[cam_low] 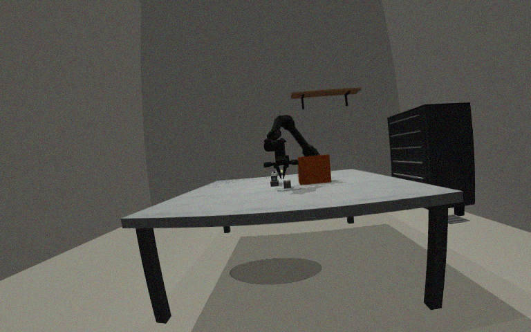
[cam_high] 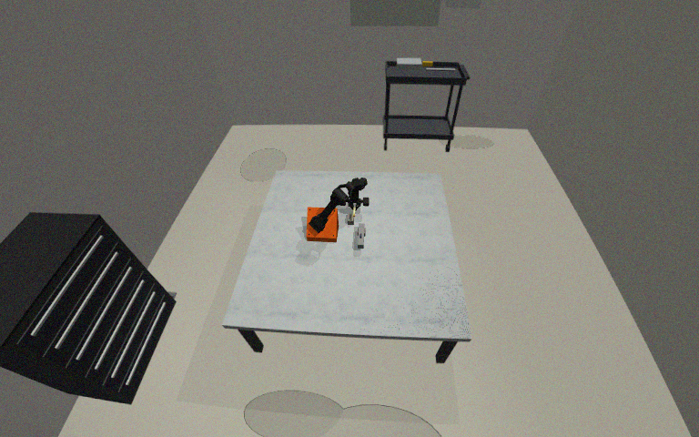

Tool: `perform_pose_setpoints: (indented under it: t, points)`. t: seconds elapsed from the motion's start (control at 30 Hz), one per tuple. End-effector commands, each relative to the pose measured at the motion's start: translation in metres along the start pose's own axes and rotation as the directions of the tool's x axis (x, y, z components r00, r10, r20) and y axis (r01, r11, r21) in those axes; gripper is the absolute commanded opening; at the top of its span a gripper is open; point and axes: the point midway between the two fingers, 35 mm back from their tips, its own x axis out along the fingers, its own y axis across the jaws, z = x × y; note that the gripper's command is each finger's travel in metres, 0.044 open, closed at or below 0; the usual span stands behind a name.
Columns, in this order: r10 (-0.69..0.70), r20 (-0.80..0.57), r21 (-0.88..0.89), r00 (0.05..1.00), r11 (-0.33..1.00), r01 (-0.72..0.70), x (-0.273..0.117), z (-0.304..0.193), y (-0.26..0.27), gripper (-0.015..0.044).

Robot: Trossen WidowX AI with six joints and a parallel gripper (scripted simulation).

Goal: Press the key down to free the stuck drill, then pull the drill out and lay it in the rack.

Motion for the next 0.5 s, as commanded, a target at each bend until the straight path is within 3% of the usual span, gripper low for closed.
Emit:
perform_pose_setpoints:
  t: [0.0, 0.47]
  points:
    - [0.002, 0.001, 0.002, 1.000, 1.000, -0.002, -0.001, 0.001, 0.008, 0.0000]
    - [0.003, 0.002, 0.001, 1.000, 1.000, -0.003, 0.005, 0.005, 0.025, 0.0000]
